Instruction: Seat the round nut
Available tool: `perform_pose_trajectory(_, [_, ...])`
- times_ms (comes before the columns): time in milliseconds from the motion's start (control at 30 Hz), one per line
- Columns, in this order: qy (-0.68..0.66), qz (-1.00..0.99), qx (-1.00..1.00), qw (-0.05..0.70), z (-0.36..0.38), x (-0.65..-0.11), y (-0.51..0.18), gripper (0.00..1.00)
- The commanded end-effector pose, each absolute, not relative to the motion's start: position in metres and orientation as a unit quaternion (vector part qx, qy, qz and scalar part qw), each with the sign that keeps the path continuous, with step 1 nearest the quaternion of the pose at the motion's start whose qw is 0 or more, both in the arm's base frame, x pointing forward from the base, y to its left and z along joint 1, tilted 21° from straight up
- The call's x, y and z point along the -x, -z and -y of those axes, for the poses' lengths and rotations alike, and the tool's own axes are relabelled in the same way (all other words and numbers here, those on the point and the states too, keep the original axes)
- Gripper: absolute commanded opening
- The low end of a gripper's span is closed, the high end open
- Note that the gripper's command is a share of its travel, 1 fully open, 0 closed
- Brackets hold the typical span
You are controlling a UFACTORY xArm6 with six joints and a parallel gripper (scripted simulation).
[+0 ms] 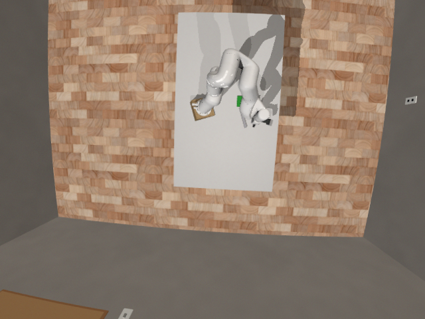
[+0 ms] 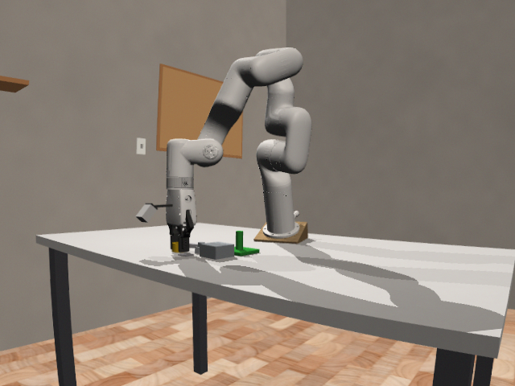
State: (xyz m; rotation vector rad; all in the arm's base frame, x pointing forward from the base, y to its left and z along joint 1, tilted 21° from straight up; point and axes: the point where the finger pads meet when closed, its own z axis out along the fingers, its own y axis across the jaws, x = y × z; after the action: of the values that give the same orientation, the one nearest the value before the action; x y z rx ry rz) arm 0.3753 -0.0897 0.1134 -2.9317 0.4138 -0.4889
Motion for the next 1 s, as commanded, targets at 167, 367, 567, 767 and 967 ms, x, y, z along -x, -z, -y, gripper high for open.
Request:
perform_pose_trajectory(167, [0.164, -0.137, 0.974, 0.07, 0.09, -0.376, -0.114, 0.0])
perform_pose_trajectory(367, [0.164, -0.137, 0.974, 0.071, 0.09, -0.376, -0.117, 0.0])
perform_pose_trajectory(567, [0.165, -0.137, 0.974, 0.072, 0.091, -0.373, -0.128, 0.0])
perform_pose_trajectory(767, [0.165, -0.137, 0.974, 0.073, 0.092, -0.37, -0.138, 0.0])
perform_pose_trajectory(967, [0.165, -0.137, 0.974, 0.072, 0.093, -0.363, -0.153, 0.0])
